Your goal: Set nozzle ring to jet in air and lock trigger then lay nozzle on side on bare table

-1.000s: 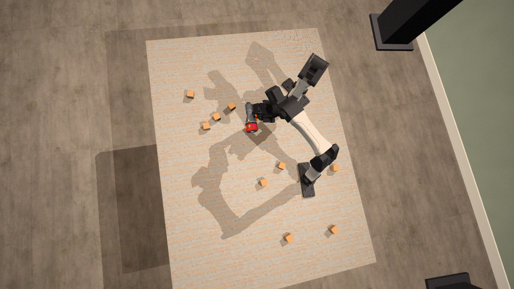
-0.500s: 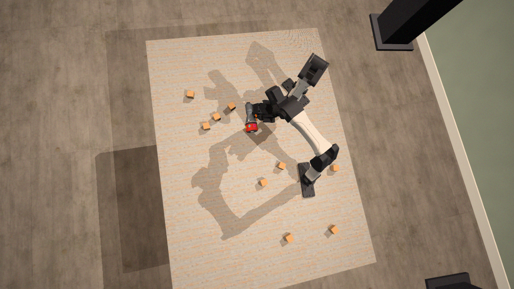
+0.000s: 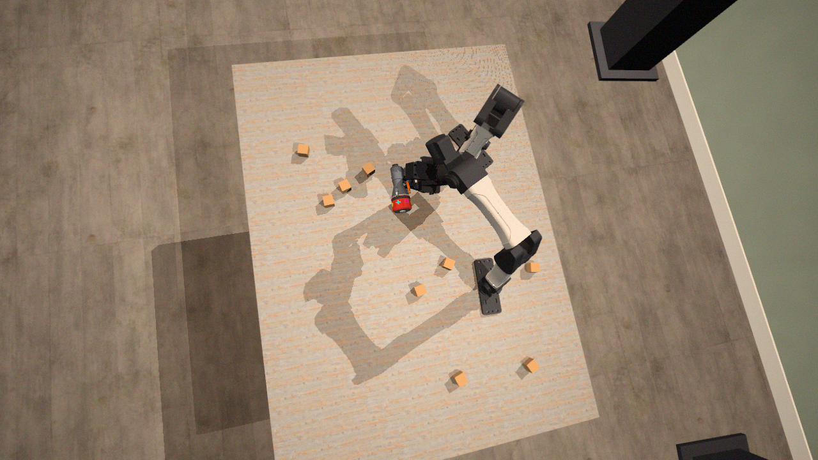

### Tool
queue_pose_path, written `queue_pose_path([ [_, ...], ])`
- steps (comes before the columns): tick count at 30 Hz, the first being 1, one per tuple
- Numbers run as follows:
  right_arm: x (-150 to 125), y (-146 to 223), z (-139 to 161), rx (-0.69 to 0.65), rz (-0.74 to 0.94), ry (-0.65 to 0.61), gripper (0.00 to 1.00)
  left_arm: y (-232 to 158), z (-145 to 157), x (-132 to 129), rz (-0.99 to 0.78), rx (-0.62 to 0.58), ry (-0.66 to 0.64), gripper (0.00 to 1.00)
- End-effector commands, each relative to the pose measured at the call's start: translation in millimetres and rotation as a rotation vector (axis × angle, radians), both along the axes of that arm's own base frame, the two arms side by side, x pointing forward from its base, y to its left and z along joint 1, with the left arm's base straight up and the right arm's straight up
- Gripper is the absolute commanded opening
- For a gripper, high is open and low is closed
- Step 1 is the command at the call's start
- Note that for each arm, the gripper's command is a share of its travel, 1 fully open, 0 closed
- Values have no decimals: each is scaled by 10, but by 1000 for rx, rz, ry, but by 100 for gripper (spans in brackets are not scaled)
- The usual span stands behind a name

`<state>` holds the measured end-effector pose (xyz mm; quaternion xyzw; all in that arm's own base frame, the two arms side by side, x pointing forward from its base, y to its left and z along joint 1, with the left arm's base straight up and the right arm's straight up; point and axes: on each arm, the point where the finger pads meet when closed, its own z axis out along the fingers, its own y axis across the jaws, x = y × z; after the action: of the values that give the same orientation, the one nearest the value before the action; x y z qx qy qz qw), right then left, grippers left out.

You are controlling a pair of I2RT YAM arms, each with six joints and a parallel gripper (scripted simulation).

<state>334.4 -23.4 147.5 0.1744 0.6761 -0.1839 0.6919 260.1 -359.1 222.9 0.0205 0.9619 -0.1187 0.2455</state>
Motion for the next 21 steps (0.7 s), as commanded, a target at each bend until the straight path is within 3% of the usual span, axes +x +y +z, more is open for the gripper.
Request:
queue_pose_path([
  [1, 97, 62, 367, 52, 27, -149, 36, -38, 294, -84, -8, -62, -22, 37],
  [6, 97, 62, 367, 52, 27, -149, 36, 9, 237, -18, 15, -34, -17, 37],
  [10, 97, 62, 367, 52, 27, -149, 36, 25, 407, -133, -2, -56, -30, 37],
  [21, 96, 60, 366, 52, 26, -149, 36, 74, 481, -190, 3, -37, -25, 37],
])
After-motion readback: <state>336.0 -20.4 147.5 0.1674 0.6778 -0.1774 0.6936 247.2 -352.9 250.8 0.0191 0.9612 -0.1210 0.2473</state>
